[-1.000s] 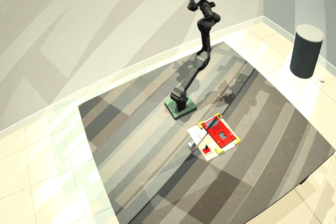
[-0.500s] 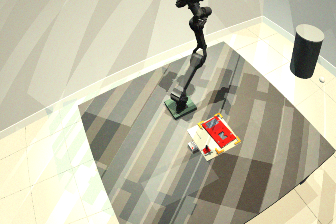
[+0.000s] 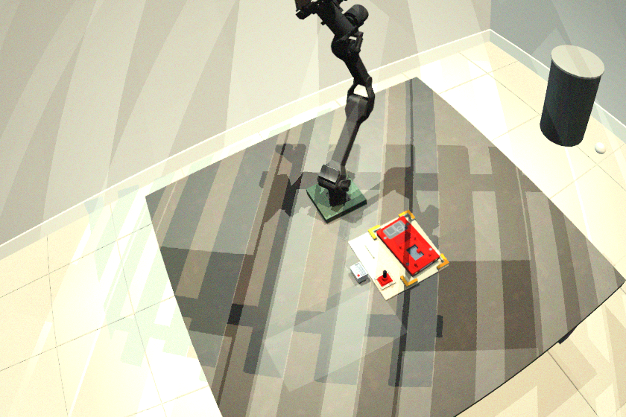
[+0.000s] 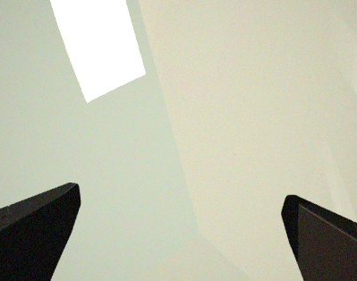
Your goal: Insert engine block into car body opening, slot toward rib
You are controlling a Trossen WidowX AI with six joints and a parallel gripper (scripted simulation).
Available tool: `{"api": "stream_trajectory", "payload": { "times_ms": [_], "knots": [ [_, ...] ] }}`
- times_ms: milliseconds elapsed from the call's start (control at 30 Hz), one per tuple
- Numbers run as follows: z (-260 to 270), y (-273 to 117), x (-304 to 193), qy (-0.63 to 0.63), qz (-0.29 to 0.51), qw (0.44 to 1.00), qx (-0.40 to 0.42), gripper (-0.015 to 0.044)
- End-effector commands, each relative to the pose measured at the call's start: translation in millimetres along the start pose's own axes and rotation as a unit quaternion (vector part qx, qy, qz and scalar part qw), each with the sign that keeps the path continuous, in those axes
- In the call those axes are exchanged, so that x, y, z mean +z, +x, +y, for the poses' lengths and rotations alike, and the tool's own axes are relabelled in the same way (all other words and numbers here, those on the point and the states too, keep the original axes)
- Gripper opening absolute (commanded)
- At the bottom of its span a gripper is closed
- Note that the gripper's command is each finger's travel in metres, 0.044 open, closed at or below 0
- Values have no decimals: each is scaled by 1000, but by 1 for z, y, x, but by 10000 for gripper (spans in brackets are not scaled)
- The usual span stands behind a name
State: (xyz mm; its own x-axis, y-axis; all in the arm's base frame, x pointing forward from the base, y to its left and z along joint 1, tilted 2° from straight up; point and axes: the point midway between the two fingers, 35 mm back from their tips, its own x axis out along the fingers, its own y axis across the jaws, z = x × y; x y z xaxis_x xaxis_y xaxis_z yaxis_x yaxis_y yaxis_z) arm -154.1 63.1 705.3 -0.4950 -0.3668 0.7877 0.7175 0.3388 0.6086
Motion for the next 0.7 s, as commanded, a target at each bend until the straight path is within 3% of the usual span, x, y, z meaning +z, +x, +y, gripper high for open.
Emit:
{"api": "stream_trajectory", "payload": {
  "times_ms": [0,667],
  "knots": [
    [8,5,-39,-21,41,999,21,440],
    [50,-21,-216,-79,261,952,138,440]
  ]
}}
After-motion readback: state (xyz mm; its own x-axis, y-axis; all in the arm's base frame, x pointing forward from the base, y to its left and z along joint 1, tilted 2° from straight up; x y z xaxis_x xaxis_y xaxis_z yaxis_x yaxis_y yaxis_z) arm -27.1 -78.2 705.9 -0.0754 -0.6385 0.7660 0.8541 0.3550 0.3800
